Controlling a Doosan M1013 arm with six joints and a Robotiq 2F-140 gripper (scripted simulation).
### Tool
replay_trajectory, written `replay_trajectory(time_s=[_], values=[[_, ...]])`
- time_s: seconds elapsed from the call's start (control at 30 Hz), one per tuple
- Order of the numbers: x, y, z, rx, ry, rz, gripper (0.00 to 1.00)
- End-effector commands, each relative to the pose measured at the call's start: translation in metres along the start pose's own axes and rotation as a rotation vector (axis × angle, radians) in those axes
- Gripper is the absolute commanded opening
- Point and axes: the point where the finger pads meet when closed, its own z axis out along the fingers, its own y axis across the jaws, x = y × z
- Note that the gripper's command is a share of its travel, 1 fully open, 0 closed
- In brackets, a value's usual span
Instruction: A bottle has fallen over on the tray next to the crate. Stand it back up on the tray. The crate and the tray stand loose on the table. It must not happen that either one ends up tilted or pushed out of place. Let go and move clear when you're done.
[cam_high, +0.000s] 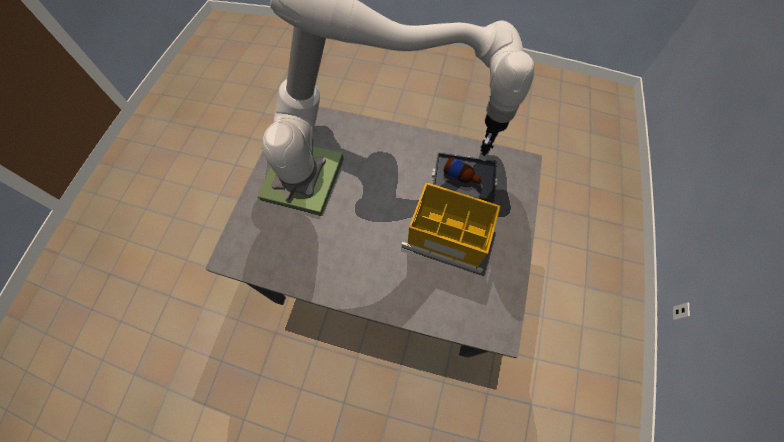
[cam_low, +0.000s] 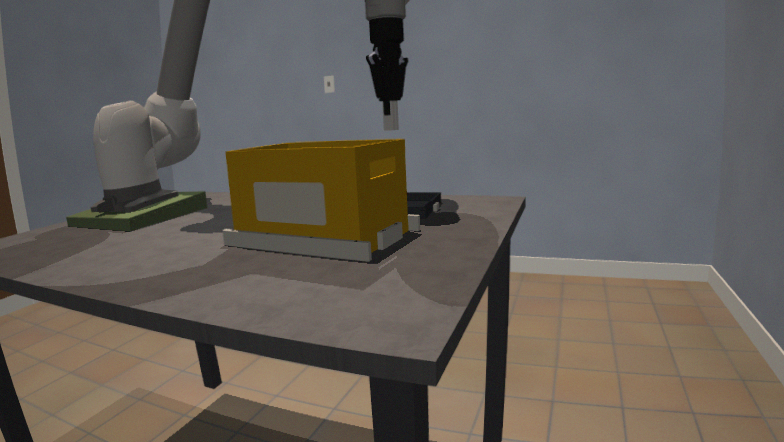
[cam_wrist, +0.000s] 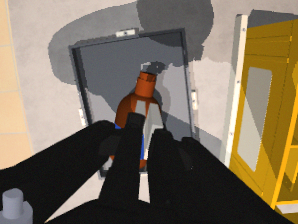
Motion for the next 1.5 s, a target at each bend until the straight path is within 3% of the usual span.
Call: replay_trajectory(time_s=[0.0,0.83,0.87,1.47], values=[[0.0008,-0.0004,0.0017,-0.003,0.002,-0.001,0.1],[0.0008,-0.0004,0.0017,-0.003,0.002,-0.001,0.1],[0.0008,-0.0004,0.0017,-0.003,0.002,-0.001,0.44],[0.0008,-0.0004,0.0017,-0.003,0.002,-0.001,0.44]])
